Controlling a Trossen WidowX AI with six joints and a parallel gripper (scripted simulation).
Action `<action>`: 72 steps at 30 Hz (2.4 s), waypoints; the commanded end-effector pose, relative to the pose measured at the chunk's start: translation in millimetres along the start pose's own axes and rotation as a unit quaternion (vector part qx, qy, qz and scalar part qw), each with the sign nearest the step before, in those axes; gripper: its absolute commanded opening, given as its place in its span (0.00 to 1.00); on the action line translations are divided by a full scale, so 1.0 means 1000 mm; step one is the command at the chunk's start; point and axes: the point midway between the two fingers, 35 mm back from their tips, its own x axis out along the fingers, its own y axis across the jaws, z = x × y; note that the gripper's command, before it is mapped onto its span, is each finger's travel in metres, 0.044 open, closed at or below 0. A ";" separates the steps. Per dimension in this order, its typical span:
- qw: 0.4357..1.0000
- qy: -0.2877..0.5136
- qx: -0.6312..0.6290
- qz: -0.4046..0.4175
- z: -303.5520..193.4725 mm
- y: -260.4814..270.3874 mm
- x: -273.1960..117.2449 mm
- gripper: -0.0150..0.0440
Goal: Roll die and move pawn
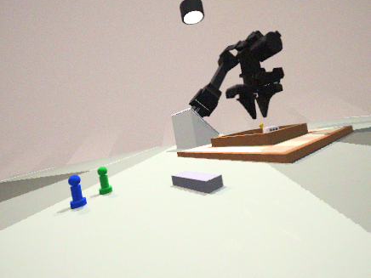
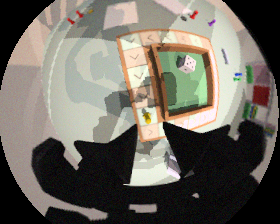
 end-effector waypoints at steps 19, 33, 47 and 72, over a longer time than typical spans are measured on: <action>1.000 0.001 0.002 0.003 -0.001 0.001 0.036 0.59; 1.000 0.001 0.003 0.004 -0.002 0.001 0.041 0.29; 1.000 -0.001 0.004 -0.006 0.006 -0.002 0.003 0.25; 1.000 0.001 0.004 -0.003 0.002 -0.019 -0.080 0.25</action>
